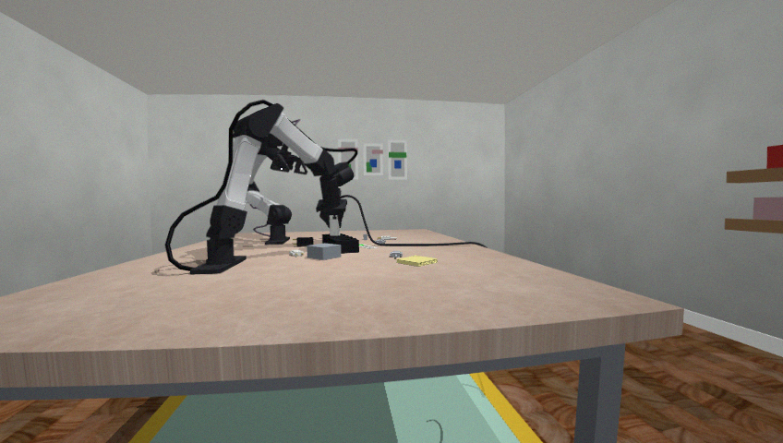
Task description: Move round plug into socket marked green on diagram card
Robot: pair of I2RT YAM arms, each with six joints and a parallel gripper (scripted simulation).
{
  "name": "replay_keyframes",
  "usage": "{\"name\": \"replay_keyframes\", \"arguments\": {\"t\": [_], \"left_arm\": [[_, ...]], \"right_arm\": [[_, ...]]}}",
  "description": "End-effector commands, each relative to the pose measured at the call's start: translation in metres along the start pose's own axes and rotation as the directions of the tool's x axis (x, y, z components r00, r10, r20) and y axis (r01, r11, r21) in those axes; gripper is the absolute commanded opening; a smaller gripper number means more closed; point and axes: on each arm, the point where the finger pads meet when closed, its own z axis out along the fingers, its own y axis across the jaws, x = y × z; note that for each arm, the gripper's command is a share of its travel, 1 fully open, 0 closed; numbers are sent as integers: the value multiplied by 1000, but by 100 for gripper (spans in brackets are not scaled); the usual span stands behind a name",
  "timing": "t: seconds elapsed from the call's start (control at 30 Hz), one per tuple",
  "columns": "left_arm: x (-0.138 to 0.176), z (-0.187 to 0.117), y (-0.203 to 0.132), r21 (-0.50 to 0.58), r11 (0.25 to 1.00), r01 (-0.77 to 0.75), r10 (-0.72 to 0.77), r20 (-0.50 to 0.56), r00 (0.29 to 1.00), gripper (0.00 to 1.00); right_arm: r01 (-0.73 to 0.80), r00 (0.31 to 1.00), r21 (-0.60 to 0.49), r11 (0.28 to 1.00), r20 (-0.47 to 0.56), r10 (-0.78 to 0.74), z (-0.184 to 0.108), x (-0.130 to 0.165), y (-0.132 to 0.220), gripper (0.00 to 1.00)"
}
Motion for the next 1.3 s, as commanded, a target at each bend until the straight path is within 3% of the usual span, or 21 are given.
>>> {"name": "replay_keyframes", "arguments": {"t": [0.0, 0.27, 0.37, 0.43, 0.8, 1.13, 1.27], "left_arm": [[-3, -1, 0, -1, 1000, 3, -3, 8, 1000, 100], [-3, -1, 0, -1, 1000, 3, -3, 8, 1000, 100], [-3, -1, 0, -1, 1000, 3, -3, 8, 1000, 100], [-3, -1, 0, -1, 1000, 3, -3, 8, 1000, 100], [-3, -1, 0, -1, 1000, 3, -3, 8, 1000, 100], [-3, -1, 0, -1, 1000, 3, -3, 8, 1000, 100], [-3, -1, 0, -1, 1000, 3, -3, 8, 1000, 100]], "right_arm": [[-37, 993, -37, 999, -115, 33, 18, 31, 8, 33], [-37, 993, -37, 999, -115, 33, 18, 31, 8, 33], [17, 1000, 14, 1000, 23, -17, -6, -12, 1, 33], [23, 999, 24, 999, 40, -24, -9, -17, -1, 33], [34, 999, 53, 998, 6, -34, -5, -8, 4, 33], [-56, 998, -106, 993, -11, 55, 9, 13, -2, 33], [-33, 997, -51, 998, -67, 29, 11, 23, 8, 33]]}}
